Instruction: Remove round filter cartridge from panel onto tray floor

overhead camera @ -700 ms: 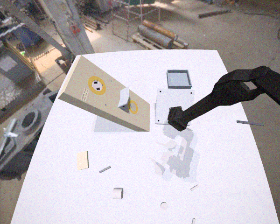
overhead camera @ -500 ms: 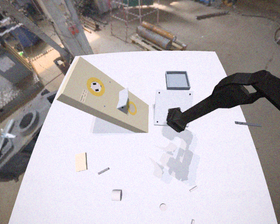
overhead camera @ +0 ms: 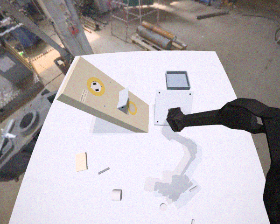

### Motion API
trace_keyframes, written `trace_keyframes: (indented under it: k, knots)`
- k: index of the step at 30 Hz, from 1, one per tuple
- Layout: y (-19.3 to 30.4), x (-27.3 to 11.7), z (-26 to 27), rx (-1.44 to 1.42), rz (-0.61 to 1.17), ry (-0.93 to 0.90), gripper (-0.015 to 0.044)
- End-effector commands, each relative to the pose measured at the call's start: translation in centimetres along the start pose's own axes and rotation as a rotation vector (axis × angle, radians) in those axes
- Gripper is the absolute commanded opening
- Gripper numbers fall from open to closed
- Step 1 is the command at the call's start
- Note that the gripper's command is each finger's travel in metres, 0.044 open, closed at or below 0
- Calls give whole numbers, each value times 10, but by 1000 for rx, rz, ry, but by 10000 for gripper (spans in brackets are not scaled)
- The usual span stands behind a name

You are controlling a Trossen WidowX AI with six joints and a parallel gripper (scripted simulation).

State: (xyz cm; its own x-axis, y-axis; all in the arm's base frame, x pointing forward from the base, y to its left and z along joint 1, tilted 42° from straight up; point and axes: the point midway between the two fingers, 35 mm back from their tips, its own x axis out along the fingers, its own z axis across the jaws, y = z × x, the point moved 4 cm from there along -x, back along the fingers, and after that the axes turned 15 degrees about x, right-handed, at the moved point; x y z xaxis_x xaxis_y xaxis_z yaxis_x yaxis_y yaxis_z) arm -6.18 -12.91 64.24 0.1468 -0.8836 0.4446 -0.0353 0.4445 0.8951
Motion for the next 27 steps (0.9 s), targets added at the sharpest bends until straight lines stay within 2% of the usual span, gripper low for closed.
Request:
trace_keyframes:
  k: [1, 9, 17, 20, 27]
  knots:
    - [32, -14, -46, -434, 178, -70, 100]
    - [47, -24, -135, -1055, 399, -142, 100]
    - [37, -15, -180, -1340, 454, -212, 100]
    - [30, -12, -199, -1482, 500, -207, 100]
    - [-25, 5, -281, -2050, 771, -103, 100]
